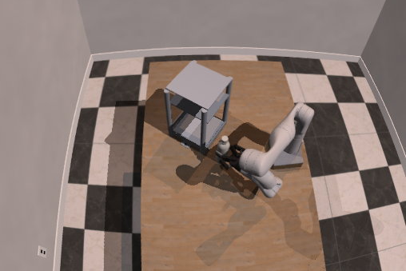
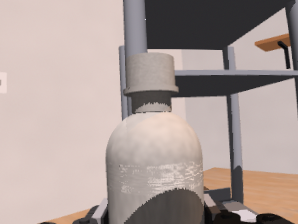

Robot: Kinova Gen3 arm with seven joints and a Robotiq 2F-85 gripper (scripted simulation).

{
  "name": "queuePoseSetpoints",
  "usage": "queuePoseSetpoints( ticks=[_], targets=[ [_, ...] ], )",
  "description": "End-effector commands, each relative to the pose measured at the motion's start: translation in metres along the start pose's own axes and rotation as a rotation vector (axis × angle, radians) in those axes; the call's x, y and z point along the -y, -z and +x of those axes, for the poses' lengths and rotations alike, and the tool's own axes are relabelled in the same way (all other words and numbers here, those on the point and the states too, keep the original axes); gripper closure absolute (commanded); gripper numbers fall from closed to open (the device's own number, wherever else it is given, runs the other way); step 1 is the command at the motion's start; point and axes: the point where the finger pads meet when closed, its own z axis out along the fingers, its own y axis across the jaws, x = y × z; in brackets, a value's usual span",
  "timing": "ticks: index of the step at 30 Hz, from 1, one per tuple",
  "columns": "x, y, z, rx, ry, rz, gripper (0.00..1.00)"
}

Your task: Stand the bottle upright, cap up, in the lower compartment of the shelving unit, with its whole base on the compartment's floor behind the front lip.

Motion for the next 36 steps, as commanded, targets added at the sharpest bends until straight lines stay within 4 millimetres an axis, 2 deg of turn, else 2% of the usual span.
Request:
queuePoseSetpoints(
  ticks=[1,14,36],
  targets=[
    [-0.007,-0.001,0.0,-0.001,0.007,0.002,1.0],
    [-0.045,-0.008,0.0,-0.001,0.007,0.002,1.0],
    [-0.087,-0.015,0.001,-0.001,0.007,0.002,1.0]
  ],
)
